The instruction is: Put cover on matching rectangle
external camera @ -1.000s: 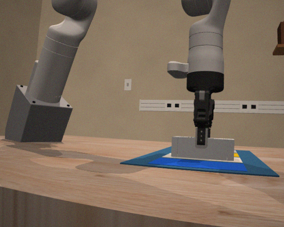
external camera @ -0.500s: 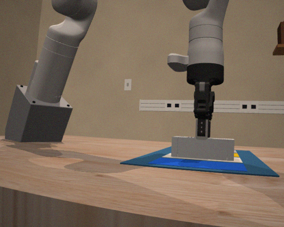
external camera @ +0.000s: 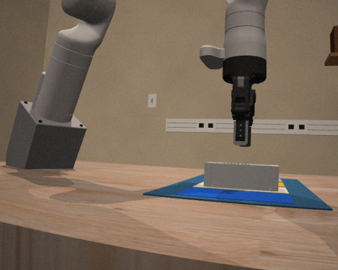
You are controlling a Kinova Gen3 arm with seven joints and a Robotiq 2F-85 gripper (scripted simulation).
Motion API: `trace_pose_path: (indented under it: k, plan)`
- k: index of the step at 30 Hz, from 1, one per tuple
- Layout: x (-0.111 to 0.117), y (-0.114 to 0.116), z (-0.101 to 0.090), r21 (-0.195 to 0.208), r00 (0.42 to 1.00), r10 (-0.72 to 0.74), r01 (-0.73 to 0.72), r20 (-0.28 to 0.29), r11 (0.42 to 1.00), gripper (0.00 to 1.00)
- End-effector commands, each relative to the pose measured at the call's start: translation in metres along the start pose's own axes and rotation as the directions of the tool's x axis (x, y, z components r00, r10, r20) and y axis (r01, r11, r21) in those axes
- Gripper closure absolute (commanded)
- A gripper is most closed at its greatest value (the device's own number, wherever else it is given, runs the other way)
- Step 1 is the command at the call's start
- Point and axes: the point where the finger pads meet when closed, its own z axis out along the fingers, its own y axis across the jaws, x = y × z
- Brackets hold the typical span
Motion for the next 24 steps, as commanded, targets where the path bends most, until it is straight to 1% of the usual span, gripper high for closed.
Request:
trace_pose_path:
  k: [1,9,11,18,24]
  plan:
    - [-0.001,0.0,-0.008,-0.001,1.0,0.0,0.0,-0.001,1.0,0.0]
    - [-0.001,0.0,-0.029,-0.001,1.0,0.0,0.0,-0.001,1.0,0.0]
    - [-0.001,0.0,-0.029,-0.001,1.0,0.0,0.0,-0.001,1.0,0.0]
    - [-0.001,0.0,-0.043,-0.001,1.0,0.0,0.0,-0.001,1.0,0.0]
    - [-0.001,0.0,-0.048,-0.001,1.0,0.0,0.0,-0.001,1.0,0.0]
